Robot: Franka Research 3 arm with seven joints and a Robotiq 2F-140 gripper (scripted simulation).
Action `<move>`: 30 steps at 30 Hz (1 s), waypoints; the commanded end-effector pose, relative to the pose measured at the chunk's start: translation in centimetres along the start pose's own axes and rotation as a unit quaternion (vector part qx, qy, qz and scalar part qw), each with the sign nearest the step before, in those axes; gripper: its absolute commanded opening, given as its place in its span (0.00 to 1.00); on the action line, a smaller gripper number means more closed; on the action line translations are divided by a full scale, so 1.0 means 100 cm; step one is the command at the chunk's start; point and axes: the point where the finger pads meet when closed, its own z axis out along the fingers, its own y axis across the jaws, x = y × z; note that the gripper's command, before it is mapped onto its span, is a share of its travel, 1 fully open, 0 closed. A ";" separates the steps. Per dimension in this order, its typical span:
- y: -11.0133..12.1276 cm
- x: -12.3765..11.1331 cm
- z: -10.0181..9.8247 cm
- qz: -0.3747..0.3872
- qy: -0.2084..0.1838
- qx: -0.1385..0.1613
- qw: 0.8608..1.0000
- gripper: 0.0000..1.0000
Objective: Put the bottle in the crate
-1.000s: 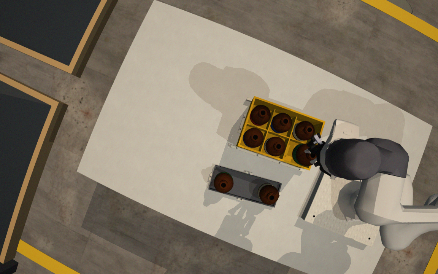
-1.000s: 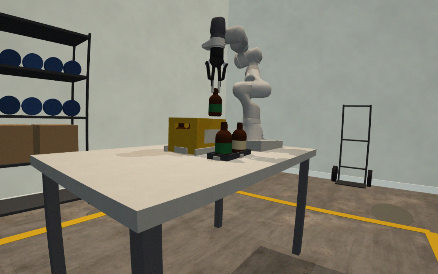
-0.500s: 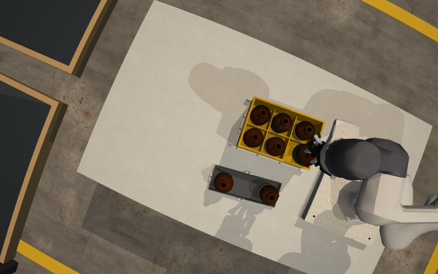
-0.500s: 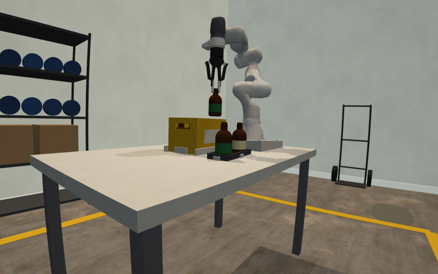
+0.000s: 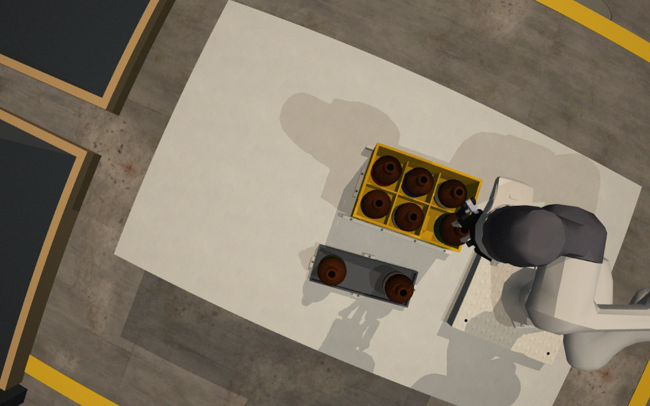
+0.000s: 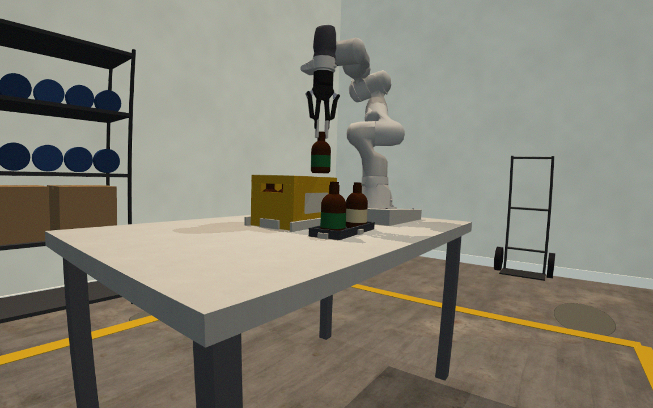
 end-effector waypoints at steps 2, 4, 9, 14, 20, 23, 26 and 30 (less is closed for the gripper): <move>-0.001 0.002 0.000 -0.001 0.000 0.001 1.000 0.00; -0.001 0.002 0.000 -0.001 0.000 0.001 1.000 0.00; -0.001 0.003 0.000 -0.001 0.000 0.001 1.000 0.00; -0.001 0.003 0.001 -0.001 0.000 0.001 1.000 0.00; -0.002 0.005 0.002 -0.001 0.000 0.001 1.000 0.00; -0.002 0.005 0.002 -0.001 0.000 0.001 1.000 0.00; -0.002 0.005 0.003 -0.001 0.000 0.001 1.000 0.00; -0.002 0.005 0.003 -0.001 0.000 0.001 1.000 0.00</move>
